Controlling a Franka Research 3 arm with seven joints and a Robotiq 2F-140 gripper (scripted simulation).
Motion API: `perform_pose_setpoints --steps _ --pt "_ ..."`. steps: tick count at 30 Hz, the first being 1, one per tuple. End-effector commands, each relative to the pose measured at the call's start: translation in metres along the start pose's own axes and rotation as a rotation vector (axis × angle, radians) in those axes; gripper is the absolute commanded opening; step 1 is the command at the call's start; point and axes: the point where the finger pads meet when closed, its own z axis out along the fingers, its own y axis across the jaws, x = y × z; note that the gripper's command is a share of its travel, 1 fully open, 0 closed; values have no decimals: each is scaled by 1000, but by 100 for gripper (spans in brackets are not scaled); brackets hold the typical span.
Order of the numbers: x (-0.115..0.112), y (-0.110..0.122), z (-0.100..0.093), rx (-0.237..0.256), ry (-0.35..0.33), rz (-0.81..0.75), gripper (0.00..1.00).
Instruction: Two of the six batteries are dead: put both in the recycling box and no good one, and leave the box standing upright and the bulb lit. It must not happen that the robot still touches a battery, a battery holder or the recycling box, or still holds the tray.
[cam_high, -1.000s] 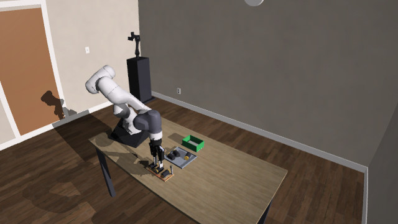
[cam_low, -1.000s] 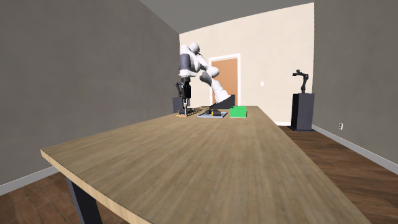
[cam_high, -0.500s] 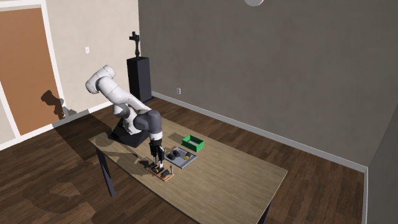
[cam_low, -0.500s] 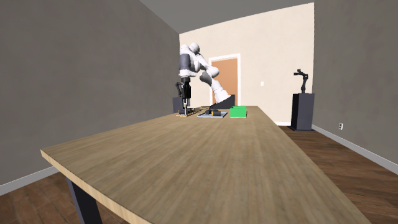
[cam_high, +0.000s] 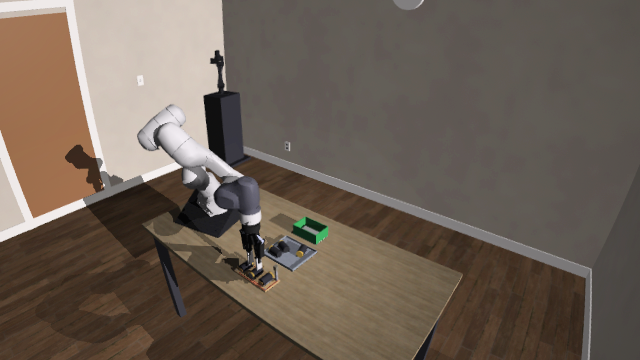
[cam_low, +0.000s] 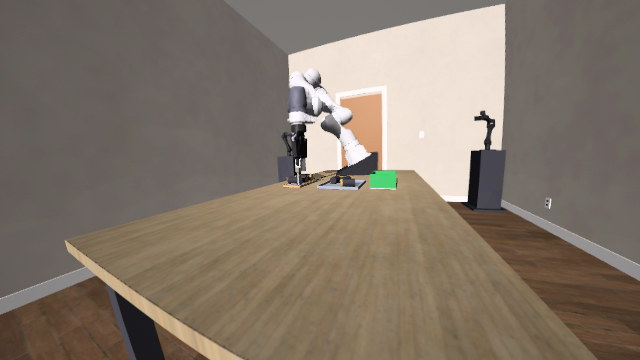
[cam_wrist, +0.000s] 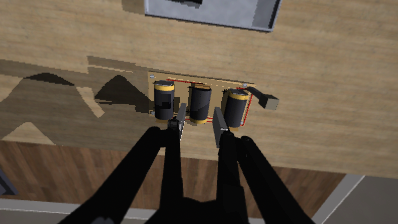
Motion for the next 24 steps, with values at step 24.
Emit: perform_pose_setpoints --steps 24 --pt "1 2 32 -5 2 -5 29"
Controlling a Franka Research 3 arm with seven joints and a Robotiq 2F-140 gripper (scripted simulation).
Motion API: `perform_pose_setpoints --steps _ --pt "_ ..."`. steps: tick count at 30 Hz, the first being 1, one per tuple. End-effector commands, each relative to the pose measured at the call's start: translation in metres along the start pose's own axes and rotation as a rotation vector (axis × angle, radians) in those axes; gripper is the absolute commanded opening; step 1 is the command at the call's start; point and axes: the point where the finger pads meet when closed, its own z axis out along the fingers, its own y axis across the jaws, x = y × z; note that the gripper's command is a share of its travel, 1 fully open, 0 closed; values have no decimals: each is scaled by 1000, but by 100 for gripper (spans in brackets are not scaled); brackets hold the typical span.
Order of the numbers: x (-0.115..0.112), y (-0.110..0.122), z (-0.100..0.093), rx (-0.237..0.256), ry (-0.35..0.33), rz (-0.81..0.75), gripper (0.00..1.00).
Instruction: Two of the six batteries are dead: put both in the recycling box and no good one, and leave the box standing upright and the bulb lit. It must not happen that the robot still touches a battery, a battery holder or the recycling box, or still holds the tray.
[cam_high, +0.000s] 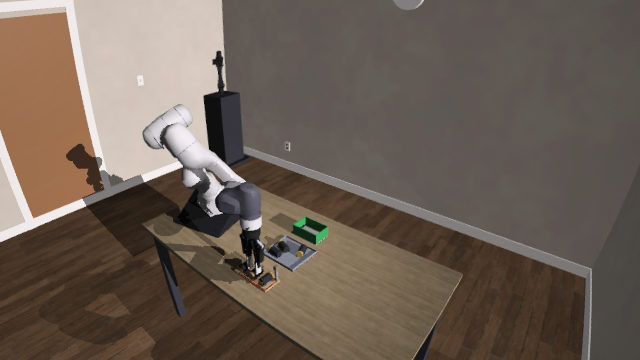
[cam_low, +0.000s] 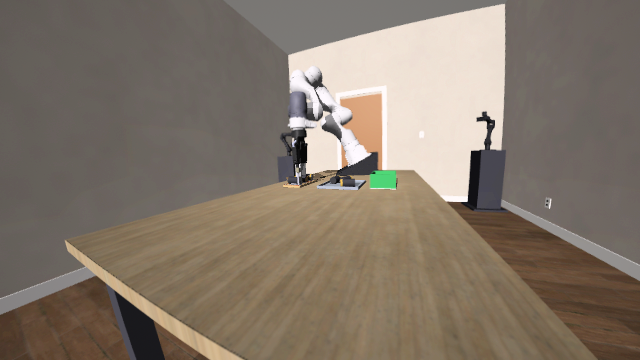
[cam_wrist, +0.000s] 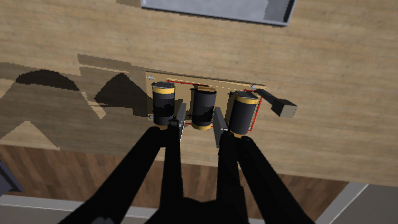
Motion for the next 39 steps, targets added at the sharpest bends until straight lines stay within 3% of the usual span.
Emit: perform_pose_setpoints --steps 1,26,27,39 --pt "4 7 7 -23 17 -8 29" --pt "4 7 18 -23 17 -8 29" --pt "4 7 18 -23 17 -8 16" --pt "4 7 18 -23 17 -8 16"
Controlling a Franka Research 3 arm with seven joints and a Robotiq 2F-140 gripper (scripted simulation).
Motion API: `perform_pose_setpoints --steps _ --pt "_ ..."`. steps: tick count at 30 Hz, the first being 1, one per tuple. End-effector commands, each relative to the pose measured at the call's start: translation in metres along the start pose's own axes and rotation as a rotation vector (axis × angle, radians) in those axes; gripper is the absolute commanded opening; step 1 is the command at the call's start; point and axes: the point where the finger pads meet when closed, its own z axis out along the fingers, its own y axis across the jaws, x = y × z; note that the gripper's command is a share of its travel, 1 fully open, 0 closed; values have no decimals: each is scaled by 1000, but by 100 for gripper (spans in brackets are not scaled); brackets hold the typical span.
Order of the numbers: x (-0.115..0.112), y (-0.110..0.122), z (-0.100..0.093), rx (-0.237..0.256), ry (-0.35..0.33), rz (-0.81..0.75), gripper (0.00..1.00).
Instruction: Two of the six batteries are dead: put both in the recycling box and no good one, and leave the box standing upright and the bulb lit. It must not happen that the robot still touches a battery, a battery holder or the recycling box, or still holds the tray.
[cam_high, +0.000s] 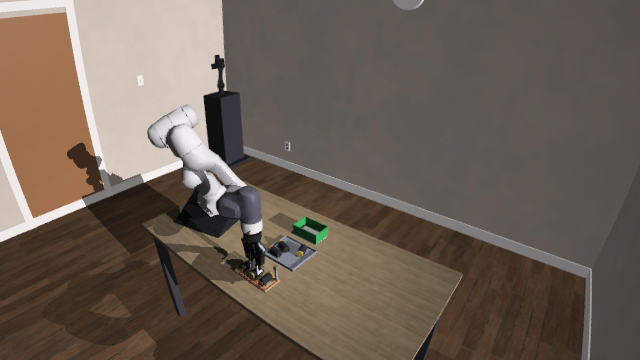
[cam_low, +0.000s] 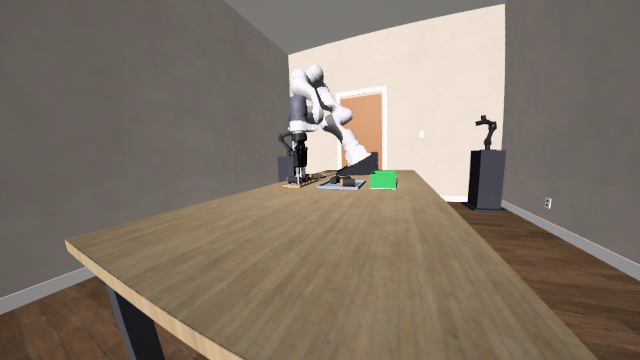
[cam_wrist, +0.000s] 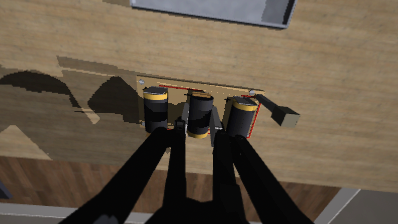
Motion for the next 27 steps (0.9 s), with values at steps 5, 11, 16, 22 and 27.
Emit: perform_pose_setpoints --steps 5,11,16,22,27 --pt "0 1 1 -3 2 -3 16" --pt "0 1 1 -3 2 -3 16" --pt "0 1 1 -3 2 -3 16" --pt "0 1 -3 -3 2 -3 16" --pt "0 1 -23 -3 2 -3 16"
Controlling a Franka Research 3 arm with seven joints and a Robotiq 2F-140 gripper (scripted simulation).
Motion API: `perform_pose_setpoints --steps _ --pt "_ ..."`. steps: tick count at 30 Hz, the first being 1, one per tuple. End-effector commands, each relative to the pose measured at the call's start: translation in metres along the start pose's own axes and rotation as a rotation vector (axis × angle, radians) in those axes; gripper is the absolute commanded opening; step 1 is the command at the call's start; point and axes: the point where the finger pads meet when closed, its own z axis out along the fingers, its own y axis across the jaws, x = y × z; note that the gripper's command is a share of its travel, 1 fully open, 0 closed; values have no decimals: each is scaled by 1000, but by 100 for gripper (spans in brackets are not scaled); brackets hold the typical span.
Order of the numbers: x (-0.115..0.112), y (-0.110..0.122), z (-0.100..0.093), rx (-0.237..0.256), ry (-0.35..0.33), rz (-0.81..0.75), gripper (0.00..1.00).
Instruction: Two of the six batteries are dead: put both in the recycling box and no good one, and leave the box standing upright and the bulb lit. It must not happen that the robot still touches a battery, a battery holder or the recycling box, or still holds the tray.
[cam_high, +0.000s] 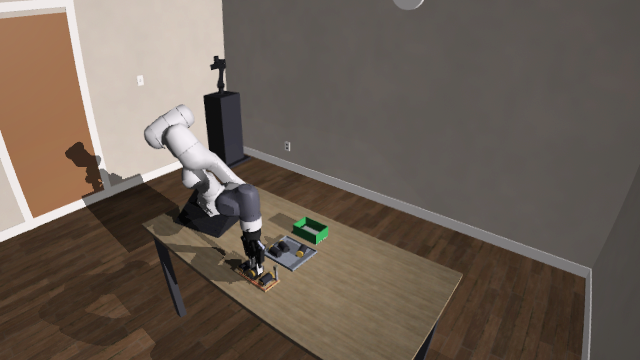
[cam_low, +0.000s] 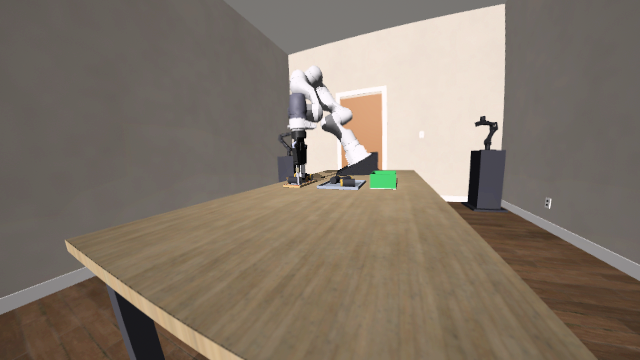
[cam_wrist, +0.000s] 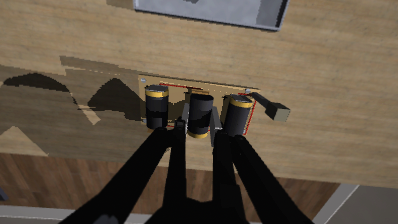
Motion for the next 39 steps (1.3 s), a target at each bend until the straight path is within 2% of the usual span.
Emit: perform_pose_setpoints --steps 1,5,15,19,21,39 --pt "0 -1 -16 5 -8 1 16" --pt "0 -1 -30 5 -8 1 16" --pt "0 -1 -36 5 -8 1 16" --pt "0 -1 -80 5 -8 1 16" --pt "0 0 -94 5 -8 1 16" --pt "0 0 -95 5 -8 16 16"
